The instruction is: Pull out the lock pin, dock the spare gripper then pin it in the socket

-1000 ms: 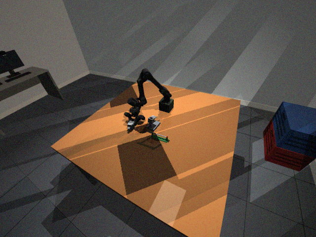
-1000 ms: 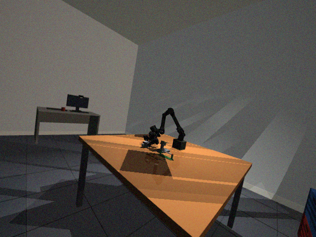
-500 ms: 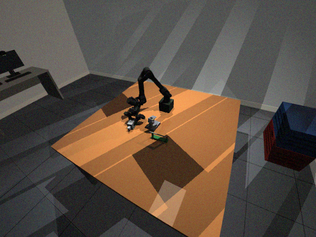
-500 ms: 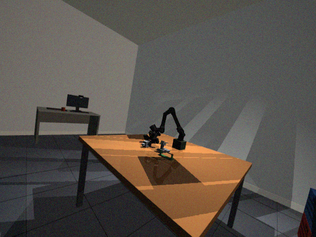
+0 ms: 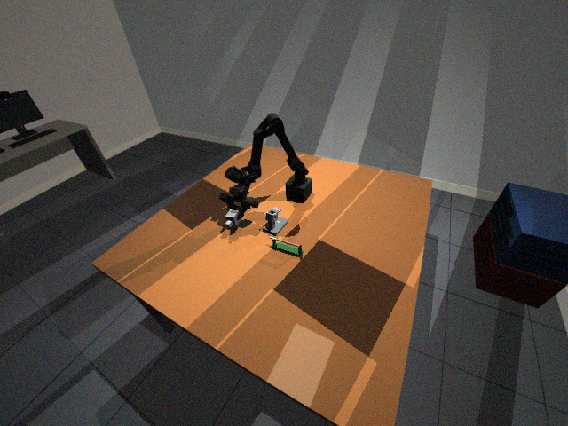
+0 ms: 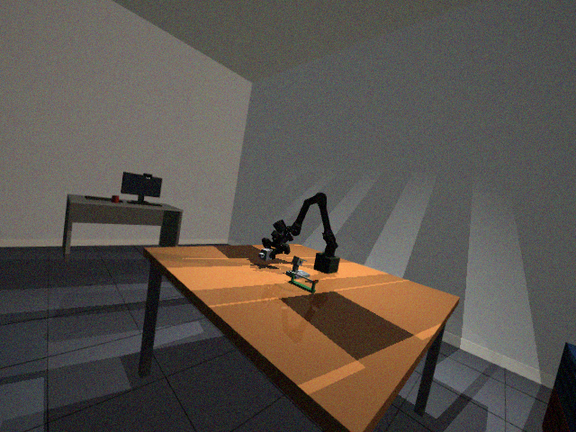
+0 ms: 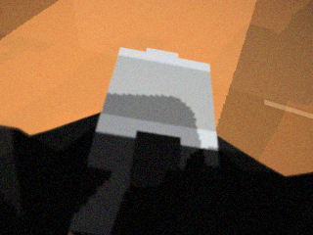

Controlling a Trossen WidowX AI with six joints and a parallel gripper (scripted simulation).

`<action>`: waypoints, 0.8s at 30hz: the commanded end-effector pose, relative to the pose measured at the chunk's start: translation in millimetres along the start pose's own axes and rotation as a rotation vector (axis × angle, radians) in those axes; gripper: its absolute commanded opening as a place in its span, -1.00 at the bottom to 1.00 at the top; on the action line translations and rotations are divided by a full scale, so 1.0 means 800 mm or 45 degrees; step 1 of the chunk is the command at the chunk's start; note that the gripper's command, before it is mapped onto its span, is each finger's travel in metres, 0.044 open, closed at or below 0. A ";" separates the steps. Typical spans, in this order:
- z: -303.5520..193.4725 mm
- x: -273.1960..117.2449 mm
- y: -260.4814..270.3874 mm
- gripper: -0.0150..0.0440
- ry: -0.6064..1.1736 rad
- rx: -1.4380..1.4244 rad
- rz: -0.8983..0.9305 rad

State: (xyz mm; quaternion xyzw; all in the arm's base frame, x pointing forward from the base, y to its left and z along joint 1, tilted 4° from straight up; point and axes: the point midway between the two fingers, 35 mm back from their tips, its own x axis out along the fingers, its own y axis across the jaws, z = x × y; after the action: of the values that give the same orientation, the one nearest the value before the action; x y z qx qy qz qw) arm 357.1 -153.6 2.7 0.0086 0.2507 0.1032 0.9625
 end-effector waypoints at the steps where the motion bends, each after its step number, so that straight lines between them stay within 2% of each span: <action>1: 0.022 -0.010 -0.002 -0.49 -0.026 -0.028 -0.004; 17: 0.069 -0.045 0.006 -0.49 -0.026 -0.028 -0.004; 24: 0.062 -0.042 0.007 -0.49 -0.007 -0.007 -0.003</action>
State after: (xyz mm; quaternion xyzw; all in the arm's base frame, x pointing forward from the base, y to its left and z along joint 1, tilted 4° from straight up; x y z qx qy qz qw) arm 351.2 -153.6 63.0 0.0058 0.2477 0.1027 0.9634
